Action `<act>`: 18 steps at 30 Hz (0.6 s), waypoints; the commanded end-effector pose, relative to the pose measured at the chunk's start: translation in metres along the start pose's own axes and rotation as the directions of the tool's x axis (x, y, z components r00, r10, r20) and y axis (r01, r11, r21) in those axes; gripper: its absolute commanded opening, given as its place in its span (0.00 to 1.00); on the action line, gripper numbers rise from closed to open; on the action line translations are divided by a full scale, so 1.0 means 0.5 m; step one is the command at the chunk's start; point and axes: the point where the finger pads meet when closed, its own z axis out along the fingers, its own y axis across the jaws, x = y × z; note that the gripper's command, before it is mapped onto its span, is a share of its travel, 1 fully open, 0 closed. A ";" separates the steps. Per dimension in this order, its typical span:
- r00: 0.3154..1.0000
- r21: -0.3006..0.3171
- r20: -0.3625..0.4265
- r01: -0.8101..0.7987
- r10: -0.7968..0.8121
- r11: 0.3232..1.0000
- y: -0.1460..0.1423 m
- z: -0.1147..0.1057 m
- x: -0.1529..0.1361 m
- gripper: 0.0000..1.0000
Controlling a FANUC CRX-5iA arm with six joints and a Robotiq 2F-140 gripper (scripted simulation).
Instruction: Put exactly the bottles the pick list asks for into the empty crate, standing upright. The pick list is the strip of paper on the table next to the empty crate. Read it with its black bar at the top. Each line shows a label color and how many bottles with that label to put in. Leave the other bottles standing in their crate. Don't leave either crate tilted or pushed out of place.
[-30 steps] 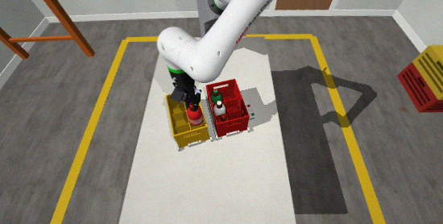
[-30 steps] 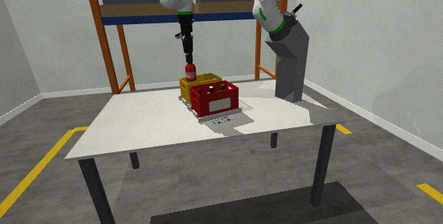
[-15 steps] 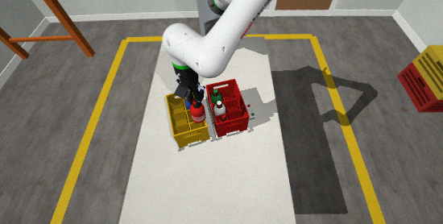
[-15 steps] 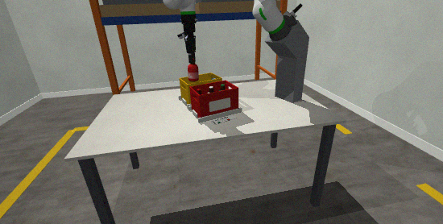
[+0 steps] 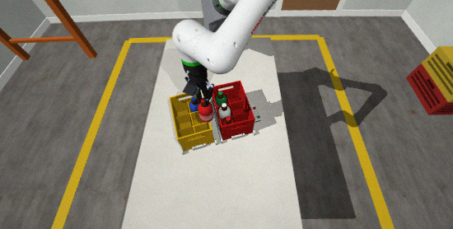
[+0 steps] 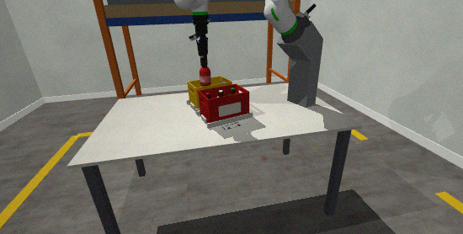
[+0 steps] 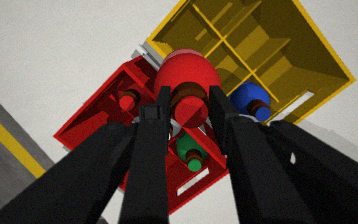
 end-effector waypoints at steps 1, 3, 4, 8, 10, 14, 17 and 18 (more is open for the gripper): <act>1.000 -0.001 -0.001 0.001 -0.001 1.000 -0.002 -0.001 -0.010 0.10; 1.000 -0.001 -0.001 0.001 -0.001 1.000 -0.003 -0.001 -0.017 0.10; 1.000 -0.001 -0.001 0.001 -0.001 1.000 -0.004 -0.001 -0.021 0.10; 1.000 0.000 -0.001 0.001 -0.001 1.000 -0.007 -0.001 -0.037 0.10; 1.000 0.000 -0.001 0.001 -0.001 1.000 -0.009 -0.001 -0.045 0.10; 1.000 0.000 -0.001 0.001 -0.001 1.000 -0.011 -0.001 -0.057 0.10; 1.000 0.000 -0.001 0.001 -0.001 1.000 -0.012 -0.001 -0.065 0.10; 1.000 0.000 -0.001 0.001 -0.001 1.000 -0.013 -0.001 -0.069 0.10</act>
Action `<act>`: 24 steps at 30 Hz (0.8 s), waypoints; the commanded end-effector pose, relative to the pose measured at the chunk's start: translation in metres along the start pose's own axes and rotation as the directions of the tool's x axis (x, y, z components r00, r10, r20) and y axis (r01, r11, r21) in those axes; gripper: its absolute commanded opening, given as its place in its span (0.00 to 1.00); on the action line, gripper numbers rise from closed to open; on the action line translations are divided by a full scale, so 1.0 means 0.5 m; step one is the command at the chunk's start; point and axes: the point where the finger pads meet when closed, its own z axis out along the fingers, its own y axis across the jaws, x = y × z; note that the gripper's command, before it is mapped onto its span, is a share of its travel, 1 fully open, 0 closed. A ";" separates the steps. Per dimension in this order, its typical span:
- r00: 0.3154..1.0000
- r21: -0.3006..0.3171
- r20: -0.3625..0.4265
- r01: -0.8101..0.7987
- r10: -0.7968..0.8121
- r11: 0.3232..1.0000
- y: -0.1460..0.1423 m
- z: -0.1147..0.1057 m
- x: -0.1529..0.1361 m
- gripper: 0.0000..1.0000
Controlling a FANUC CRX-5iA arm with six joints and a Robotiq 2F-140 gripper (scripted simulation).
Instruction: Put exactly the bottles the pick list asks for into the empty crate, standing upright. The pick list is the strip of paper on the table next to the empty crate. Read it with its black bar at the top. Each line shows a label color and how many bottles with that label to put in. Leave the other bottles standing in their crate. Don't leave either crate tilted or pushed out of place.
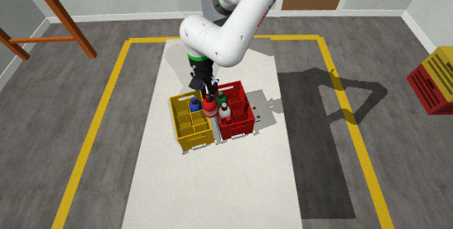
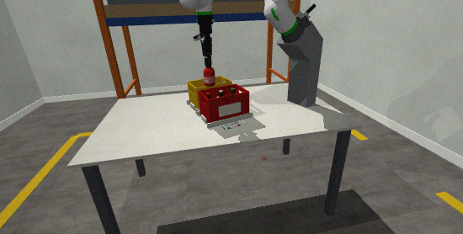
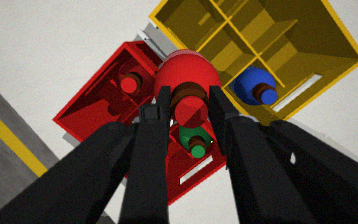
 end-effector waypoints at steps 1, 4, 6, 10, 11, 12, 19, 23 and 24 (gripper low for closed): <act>1.000 -0.001 -0.001 0.001 -0.001 1.000 -0.002 -0.001 -0.010 0.10; 1.000 -0.001 -0.001 0.001 -0.001 1.000 -0.004 -0.001 -0.022 0.10; 1.000 -0.001 -0.001 0.001 -0.001 1.000 -0.006 -0.001 -0.030 0.10; 1.000 -0.001 -0.001 0.001 -0.001 1.000 -0.009 -0.001 -0.045 0.10; 1.000 -0.001 -0.001 0.001 -0.001 1.000 -0.009 -0.001 -0.049 0.10; 1.000 -0.001 -0.001 0.001 -0.001 1.000 -0.010 -0.001 -0.053 0.10; 1.000 -0.001 -0.001 0.001 -0.001 1.000 -0.014 -0.001 -0.073 0.10; 1.000 -0.001 -0.001 0.001 -0.001 1.000 -0.017 -0.001 -0.089 0.10; 1.000 -0.001 -0.001 0.001 -0.001 1.000 -0.017 -0.001 -0.092 0.10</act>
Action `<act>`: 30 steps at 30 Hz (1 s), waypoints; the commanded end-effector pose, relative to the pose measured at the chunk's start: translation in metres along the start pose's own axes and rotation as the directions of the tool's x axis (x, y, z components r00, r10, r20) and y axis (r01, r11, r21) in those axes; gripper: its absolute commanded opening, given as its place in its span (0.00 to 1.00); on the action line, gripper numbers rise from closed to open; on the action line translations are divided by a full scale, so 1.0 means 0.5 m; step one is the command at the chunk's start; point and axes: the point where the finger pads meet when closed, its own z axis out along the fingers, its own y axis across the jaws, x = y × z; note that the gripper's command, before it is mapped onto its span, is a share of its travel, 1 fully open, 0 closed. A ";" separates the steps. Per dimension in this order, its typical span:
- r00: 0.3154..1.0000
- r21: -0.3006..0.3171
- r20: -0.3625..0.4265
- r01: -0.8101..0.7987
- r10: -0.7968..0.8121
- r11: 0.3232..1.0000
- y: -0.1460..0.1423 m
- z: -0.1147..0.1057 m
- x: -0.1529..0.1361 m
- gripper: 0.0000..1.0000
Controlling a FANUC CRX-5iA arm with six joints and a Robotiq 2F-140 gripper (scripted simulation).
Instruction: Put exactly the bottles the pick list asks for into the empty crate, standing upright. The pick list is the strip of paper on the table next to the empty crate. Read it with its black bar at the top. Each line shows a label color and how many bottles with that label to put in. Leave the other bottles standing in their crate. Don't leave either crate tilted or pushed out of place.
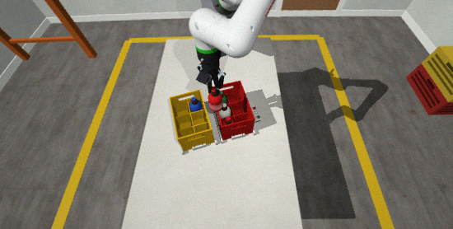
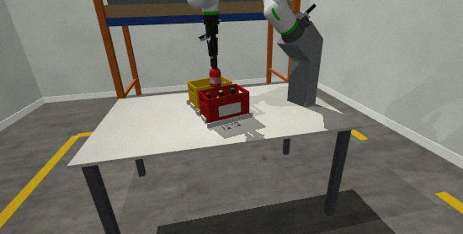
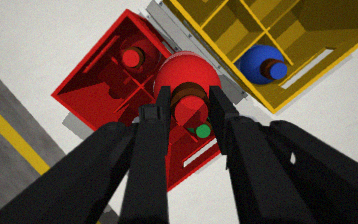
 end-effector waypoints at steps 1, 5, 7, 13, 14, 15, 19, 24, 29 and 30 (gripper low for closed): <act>1.000 -0.001 -0.002 0.001 -0.001 1.000 -0.002 -0.001 -0.010 0.10; 1.000 -0.001 -0.002 0.001 -0.001 1.000 -0.005 -0.001 -0.026 0.10; 1.000 -0.001 -0.002 0.001 -0.001 1.000 -0.005 -0.001 -0.026 0.10; 1.000 -0.001 -0.002 0.001 -0.001 1.000 -0.010 -0.001 -0.050 0.10; 1.000 -0.001 -0.002 0.001 -0.001 1.000 -0.010 -0.001 -0.053 0.10; 1.000 -0.001 -0.002 0.001 -0.001 1.000 -0.011 -0.001 -0.057 0.10; 1.000 -0.001 -0.002 0.001 -0.001 1.000 -0.014 -0.001 -0.073 0.10; 1.000 -0.001 -0.002 0.001 -0.001 1.000 -0.016 -0.001 -0.085 0.10; 1.000 -0.001 -0.002 0.001 -0.001 1.000 -0.020 -0.001 -0.105 0.10; 1.000 -0.001 -0.002 0.001 -0.001 1.000 -0.021 -0.001 -0.108 0.10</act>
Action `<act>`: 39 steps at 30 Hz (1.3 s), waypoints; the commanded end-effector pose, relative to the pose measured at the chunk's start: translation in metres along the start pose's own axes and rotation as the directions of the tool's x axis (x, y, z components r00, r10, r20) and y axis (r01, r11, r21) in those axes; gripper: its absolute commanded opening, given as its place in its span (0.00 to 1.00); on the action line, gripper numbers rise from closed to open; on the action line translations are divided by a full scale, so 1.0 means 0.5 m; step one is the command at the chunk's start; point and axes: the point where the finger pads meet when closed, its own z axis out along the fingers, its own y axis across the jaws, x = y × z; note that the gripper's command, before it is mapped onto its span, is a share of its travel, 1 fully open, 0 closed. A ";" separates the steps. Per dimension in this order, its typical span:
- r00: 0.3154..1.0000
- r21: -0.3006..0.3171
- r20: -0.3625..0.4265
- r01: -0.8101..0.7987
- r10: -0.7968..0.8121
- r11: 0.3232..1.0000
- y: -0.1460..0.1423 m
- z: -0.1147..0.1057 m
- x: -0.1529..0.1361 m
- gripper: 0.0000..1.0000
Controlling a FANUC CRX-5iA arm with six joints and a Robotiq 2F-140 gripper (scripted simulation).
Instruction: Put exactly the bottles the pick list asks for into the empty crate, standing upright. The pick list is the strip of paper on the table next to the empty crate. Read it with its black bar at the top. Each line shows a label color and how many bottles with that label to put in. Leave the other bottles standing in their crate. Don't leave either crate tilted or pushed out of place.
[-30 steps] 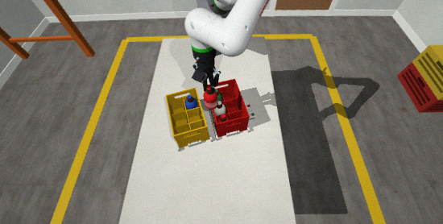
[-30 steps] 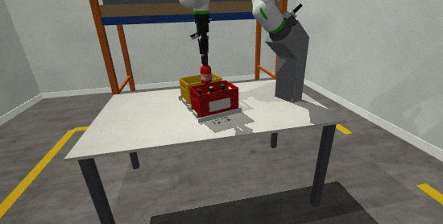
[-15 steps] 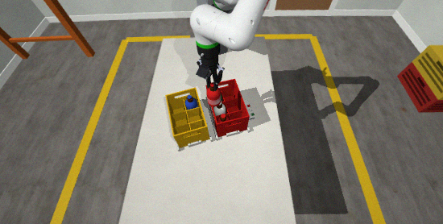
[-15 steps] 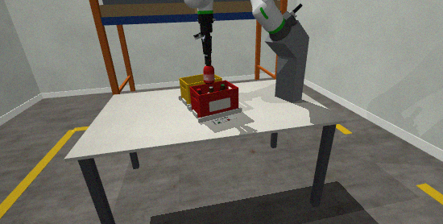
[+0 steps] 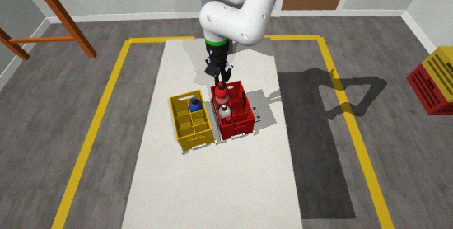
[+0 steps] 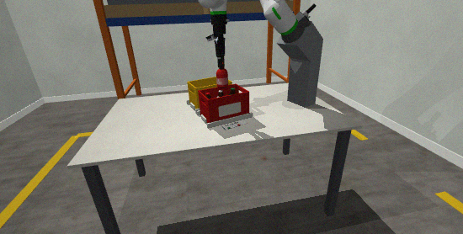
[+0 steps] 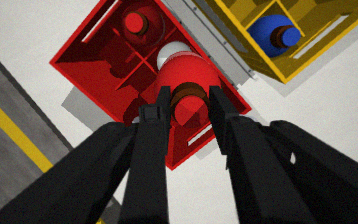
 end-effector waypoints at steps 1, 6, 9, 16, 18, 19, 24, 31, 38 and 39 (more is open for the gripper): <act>1.000 -0.001 -0.002 0.001 -0.001 1.000 -0.002 -0.001 -0.010 0.10; 1.000 -0.001 -0.002 0.000 0.000 1.000 -0.006 -0.001 -0.030 0.10; 1.000 -0.001 -0.002 0.000 0.000 1.000 -0.008 -0.001 -0.042 0.10; 1.000 -0.001 -0.002 0.000 0.000 1.000 -0.012 -0.001 -0.062 0.10; 1.000 -0.001 -0.002 0.000 0.000 1.000 -0.014 -0.001 -0.069 0.10; 1.000 -0.001 -0.002 0.000 0.000 1.000 -0.014 -0.001 -0.073 0.10; 1.000 -0.001 -0.002 0.000 0.000 1.000 -0.018 -0.001 -0.093 0.10; 1.000 -0.001 -0.002 0.000 0.000 1.000 -0.022 -0.001 -0.113 0.10; 1.000 -0.001 -0.002 0.000 0.000 1.000 -0.027 -0.001 -0.140 0.10; 1.000 -0.001 -0.002 0.000 0.000 1.000 -0.028 -0.001 -0.144 0.10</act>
